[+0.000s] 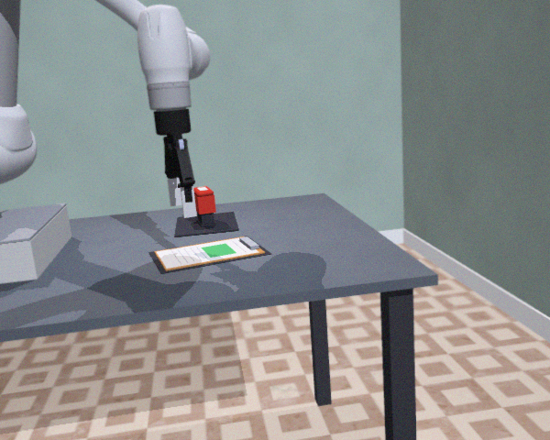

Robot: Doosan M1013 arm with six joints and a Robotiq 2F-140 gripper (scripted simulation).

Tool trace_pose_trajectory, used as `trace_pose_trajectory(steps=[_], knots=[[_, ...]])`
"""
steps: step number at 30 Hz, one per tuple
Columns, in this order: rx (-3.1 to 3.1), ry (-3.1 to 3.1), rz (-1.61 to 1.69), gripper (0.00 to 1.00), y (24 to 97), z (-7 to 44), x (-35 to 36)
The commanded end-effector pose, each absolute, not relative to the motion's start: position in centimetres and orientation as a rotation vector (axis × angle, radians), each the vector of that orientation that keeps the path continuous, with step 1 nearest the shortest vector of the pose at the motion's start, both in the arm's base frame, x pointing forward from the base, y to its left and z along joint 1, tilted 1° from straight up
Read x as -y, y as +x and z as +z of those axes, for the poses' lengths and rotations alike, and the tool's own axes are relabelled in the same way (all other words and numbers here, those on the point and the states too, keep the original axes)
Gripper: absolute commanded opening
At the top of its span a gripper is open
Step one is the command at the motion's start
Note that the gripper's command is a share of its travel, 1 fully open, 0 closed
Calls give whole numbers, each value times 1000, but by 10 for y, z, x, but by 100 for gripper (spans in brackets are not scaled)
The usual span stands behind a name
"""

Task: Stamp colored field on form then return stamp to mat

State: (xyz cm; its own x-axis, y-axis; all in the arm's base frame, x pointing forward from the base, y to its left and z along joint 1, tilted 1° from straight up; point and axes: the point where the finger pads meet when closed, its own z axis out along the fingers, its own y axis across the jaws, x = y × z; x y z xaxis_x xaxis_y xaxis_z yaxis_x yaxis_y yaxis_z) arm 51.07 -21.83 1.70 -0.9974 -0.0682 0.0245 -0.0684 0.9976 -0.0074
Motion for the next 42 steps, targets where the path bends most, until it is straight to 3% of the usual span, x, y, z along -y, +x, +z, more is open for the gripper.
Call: trace_pose_trajectory(steps=[1,24,35,36,42], knots=[[3116,99,13,100,511,17,218],[2713,-1576,-16,100,514,112,218],[2212,-2216,36,100,513,119,218],[2212,-2216,36,52,513,118,218],[2212,-2216,36,52,517,116,205]])
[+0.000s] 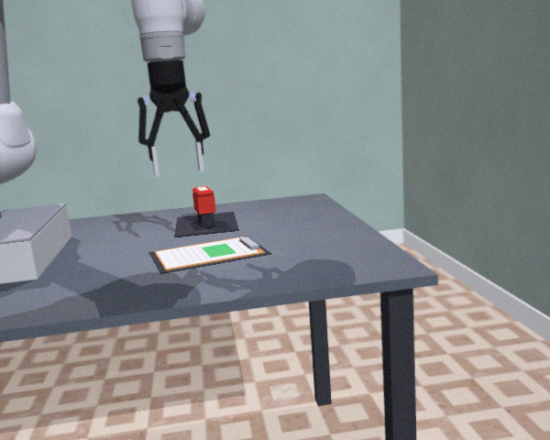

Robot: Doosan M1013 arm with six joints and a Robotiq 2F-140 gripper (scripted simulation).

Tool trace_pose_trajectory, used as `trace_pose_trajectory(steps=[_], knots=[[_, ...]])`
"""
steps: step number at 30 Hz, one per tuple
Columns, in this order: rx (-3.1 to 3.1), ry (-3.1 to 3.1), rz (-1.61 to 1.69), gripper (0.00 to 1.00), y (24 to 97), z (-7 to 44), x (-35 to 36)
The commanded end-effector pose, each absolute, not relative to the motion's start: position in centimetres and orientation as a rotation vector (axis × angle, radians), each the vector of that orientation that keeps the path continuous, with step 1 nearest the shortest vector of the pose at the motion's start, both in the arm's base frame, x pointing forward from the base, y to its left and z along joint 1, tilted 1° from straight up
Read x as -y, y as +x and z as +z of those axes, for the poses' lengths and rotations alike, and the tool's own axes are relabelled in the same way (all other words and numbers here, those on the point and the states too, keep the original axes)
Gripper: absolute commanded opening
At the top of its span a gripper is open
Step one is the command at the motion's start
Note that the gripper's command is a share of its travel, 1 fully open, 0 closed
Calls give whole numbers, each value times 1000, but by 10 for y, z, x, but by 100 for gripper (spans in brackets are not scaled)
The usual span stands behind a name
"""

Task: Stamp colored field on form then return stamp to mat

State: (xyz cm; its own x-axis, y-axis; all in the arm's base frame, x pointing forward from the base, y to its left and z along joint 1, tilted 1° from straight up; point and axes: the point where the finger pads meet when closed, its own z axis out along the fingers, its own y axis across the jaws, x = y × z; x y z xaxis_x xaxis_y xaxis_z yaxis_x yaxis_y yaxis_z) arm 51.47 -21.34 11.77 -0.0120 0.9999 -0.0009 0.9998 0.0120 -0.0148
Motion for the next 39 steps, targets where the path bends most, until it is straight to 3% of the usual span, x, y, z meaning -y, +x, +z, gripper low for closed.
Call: trace_pose_trajectory(steps=[1,7,21,30,39], knots=[[2212,-2216,36,52,519,115,199],[2212,-2216,36,52,530,109,166],[2212,-2216,36,52,589,75,-14],[2212,-2216,36,52,607,65,-68],[2212,-2216,36,52,609,64,-74]])
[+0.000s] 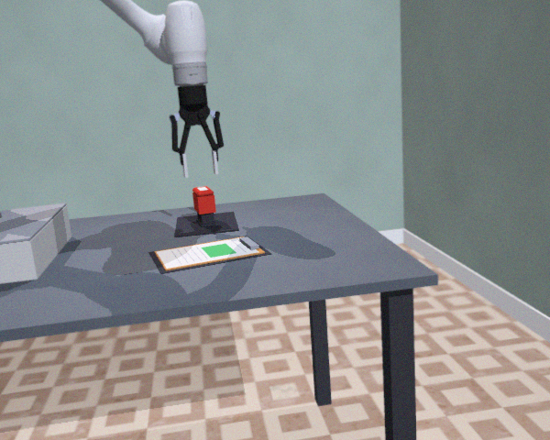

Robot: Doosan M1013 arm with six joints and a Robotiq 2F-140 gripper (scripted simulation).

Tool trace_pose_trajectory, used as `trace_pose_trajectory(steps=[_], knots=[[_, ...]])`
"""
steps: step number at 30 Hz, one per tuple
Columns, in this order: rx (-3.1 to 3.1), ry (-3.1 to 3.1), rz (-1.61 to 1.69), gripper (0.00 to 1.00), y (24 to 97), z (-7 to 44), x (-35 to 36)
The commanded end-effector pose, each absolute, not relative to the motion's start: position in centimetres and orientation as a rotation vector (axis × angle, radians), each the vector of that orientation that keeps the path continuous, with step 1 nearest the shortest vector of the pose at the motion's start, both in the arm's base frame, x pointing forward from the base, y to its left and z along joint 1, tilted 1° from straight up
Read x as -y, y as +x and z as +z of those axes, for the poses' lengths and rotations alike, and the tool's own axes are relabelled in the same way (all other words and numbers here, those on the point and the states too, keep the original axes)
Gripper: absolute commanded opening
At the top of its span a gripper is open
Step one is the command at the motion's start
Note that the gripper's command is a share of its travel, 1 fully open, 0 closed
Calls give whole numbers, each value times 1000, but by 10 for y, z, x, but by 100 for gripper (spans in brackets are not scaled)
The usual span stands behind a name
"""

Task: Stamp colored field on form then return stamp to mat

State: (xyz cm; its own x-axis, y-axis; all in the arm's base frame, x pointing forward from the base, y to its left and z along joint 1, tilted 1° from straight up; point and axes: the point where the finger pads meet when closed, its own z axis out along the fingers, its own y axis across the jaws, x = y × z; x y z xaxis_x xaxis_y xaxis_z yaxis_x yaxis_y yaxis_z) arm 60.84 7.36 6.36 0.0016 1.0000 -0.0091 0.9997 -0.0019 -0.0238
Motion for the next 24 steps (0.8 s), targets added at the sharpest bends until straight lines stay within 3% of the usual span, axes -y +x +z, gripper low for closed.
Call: trace_pose_trajectory(steps=[1,11,24], knots=[[2212,-2216,36,52,609,64,-74],[2212,-2216,36,52,608,58,-74],[2212,-2216,36,52,607,16,-74]])
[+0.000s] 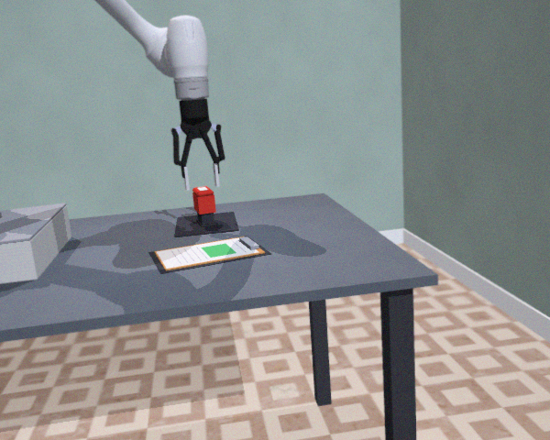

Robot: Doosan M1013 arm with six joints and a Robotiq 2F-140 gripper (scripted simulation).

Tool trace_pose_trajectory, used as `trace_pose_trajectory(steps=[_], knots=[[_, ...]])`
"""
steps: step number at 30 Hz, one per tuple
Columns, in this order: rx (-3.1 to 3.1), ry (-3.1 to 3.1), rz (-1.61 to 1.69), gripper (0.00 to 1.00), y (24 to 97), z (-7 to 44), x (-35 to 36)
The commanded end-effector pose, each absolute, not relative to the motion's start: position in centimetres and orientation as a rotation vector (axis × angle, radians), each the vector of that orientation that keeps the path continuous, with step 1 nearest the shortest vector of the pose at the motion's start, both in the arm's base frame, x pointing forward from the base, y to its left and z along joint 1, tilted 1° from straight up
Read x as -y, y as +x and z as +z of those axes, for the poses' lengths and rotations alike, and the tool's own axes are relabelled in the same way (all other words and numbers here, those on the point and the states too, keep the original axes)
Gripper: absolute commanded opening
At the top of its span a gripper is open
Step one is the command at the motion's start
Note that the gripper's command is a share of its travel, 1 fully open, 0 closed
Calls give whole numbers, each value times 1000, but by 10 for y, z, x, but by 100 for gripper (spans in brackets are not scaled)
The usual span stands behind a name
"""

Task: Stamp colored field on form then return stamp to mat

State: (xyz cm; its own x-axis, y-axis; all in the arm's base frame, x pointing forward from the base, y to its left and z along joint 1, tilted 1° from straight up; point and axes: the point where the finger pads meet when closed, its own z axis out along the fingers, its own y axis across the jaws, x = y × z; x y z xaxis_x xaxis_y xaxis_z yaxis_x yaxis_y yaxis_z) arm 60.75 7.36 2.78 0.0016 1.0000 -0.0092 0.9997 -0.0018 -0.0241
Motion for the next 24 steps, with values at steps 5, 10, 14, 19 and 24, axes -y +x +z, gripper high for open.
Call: trace_pose_trajectory(steps=[5,10,14,19,24], knots=[[2212,-2216,36,52,607,-8,-73],[2212,-2216,36,52,606,-23,-73],[2212,-2216,36,52,606,-30,-73],[2212,-2216,36,52,606,-36,-73],[2212,-2216,36,52,606,-36,-73]])
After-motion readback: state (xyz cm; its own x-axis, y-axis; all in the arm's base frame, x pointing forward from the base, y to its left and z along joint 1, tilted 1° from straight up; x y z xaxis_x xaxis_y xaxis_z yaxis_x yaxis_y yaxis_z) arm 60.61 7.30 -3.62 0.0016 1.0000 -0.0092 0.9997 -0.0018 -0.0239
